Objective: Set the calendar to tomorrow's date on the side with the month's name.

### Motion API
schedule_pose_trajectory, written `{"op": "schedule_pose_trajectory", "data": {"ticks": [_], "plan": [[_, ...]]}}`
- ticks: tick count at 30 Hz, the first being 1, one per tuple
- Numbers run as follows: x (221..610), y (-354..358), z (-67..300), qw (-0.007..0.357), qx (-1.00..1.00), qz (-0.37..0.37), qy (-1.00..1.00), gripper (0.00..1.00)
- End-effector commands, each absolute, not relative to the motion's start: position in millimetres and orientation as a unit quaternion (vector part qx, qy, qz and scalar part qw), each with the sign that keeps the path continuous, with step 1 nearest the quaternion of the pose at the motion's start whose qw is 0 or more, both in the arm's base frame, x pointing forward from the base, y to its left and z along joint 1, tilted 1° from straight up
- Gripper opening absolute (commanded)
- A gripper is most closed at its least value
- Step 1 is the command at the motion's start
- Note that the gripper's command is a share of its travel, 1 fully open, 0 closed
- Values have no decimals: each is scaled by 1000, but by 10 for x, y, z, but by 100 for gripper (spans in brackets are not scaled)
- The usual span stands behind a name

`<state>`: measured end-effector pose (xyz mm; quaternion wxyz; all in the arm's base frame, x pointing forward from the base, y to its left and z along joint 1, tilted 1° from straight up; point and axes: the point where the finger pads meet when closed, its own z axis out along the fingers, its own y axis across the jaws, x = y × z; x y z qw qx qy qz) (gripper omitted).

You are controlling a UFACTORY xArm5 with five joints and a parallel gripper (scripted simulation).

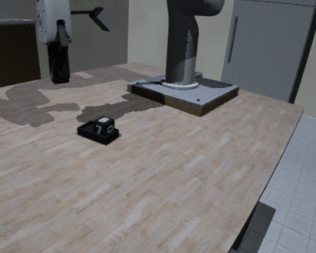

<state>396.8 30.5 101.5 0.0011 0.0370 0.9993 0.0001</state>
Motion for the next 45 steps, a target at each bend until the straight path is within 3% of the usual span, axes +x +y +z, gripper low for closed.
{"op": "schedule_pose_trajectory", "data": {"ticks": [1, 25, 45], "plan": [[4006, 227, 1021, 3, -20, 0, 1000, 29], [4008, 217, 950, 3, -24, 0, 1000, 29], [4013, 195, 195, 3, -24, 0, 1000, 29]]}}
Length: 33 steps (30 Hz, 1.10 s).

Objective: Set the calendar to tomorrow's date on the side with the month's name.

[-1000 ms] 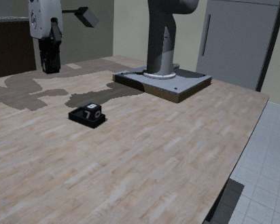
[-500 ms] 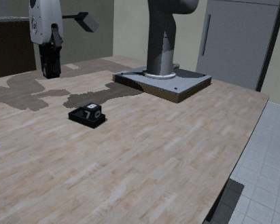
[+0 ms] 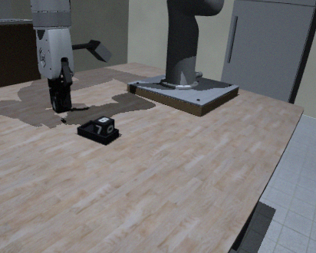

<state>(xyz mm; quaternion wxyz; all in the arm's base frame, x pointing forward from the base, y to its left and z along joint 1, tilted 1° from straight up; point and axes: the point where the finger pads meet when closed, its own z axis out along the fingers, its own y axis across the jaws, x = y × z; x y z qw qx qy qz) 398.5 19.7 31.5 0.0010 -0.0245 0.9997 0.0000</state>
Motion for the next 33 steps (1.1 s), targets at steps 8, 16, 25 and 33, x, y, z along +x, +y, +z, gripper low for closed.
{"op": "schedule_pose_trajectory", "data": {"ticks": [8, 16, 25, 33], "plan": [[4014, 191, 66, 3, -24, 0, 1000, 29], [4014, 191, 64, 3, -24, 0, 1000, 29], [4014, 191, 64, 3, -24, 0, 1000, 29], [4014, 191, 64, 3, -24, 0, 1000, 29]]}}
